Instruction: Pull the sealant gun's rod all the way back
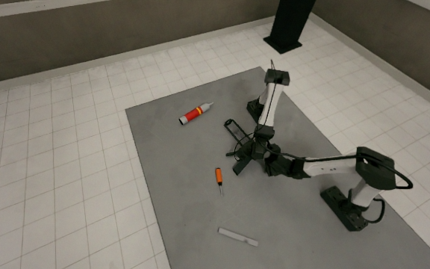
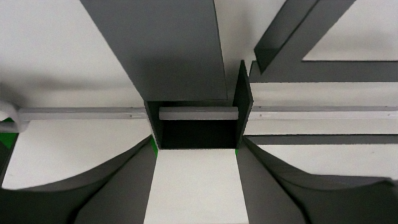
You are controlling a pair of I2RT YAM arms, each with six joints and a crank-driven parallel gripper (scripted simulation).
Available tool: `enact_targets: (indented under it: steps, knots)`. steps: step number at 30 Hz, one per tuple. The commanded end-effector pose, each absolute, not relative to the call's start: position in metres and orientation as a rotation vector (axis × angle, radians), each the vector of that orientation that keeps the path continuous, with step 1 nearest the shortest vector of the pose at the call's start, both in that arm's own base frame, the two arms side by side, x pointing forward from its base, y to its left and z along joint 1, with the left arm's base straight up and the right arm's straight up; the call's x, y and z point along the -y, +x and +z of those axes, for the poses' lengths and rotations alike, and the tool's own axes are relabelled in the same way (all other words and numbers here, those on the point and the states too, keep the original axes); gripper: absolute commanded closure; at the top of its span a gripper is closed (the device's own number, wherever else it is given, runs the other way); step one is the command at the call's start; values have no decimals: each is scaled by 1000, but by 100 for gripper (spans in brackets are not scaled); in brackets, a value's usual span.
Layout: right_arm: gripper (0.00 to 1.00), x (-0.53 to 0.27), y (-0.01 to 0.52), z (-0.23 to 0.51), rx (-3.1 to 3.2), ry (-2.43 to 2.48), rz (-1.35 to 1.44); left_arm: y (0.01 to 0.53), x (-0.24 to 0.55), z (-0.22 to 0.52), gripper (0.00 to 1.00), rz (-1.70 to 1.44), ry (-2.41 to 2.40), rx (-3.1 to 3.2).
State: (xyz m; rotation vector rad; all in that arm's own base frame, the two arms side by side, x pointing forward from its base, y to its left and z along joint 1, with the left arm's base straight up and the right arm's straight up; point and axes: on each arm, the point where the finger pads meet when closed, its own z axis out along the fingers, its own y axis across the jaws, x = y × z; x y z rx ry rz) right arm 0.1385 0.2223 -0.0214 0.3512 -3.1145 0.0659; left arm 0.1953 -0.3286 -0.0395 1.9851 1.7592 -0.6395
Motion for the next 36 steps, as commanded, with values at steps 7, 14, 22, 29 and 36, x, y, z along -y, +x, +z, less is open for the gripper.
enact_targets:
  steps: [7, 14, 22, 29, 36]
  knots:
    - [44, -216, 141, -23, 3124, 347, 114, 194, 319, -42, 64, -626, 1990, -1796]
    - [44, -198, 138, -25, 3105, 354, 220, 186, 299, -51, 64, -603, 2022, -1872]
    - [44, -179, 136, -27, 3081, 361, 329, 178, 280, -55, 64, -579, 2051, -1936]
    - [44, -169, 134, -28, 3066, 365, 391, 173, 255, -55, 64, -581, 2051, -1937]
    - [44, -168, 134, -28, 3064, 365, 397, 169, 238, -54, 64, -583, 2050, -1938]
